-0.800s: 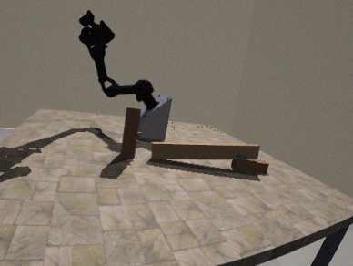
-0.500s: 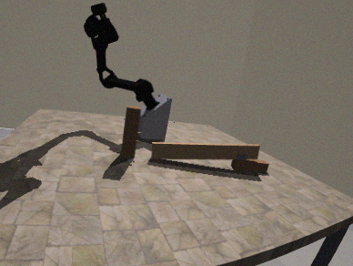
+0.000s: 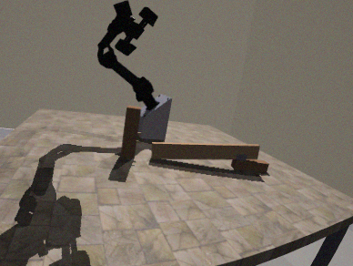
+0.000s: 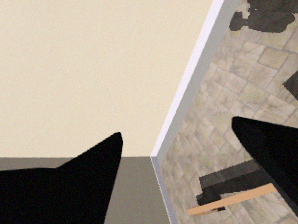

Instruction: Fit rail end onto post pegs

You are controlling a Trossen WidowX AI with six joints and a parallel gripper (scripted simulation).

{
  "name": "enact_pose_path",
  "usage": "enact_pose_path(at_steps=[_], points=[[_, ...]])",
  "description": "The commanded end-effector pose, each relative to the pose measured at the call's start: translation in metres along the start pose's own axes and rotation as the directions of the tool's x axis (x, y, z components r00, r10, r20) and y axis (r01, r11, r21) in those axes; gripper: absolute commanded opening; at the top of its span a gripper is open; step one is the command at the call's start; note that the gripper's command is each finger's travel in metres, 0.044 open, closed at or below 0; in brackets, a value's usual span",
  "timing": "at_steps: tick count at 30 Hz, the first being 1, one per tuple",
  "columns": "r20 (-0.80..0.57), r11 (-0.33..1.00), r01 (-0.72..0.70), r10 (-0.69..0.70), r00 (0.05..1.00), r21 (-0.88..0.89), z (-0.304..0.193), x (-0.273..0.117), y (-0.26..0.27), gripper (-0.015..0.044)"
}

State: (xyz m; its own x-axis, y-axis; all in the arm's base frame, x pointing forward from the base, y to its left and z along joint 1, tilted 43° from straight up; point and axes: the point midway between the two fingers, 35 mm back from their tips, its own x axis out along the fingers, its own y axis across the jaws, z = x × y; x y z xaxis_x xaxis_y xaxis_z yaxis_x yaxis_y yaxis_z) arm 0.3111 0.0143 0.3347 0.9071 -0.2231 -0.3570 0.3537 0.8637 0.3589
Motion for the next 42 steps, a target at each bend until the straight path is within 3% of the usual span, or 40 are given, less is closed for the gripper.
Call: enact_pose_path(at_steps=[1,6,11,16,21,24,42], points=[[-0.119,0.941,0.115,-0.161,0.98,-0.319,-0.038,0.048,-0.013,0.044],[-0.247,0.698,0.097,-0.374,0.894,-0.709,-0.092,0.102,-0.041,0.044],[-0.334,0.4,-0.108,-0.554,0.763,-0.91,-0.143,0.142,-0.078,0.044],[-0.379,0.131,-0.415,-0.705,0.599,-0.9,-0.194,0.167,-0.121,0.044],[-0.364,-0.073,-0.741,-0.836,0.411,-0.668,-0.242,0.178,-0.166,0.044],[-0.348,-0.116,-0.842,-0.875,0.338,-0.527,-0.259,0.179,-0.183,0.044],[-0.349,-0.111,-0.843,-0.876,0.334,-0.526,-0.262,0.177,-0.195,0.044]])
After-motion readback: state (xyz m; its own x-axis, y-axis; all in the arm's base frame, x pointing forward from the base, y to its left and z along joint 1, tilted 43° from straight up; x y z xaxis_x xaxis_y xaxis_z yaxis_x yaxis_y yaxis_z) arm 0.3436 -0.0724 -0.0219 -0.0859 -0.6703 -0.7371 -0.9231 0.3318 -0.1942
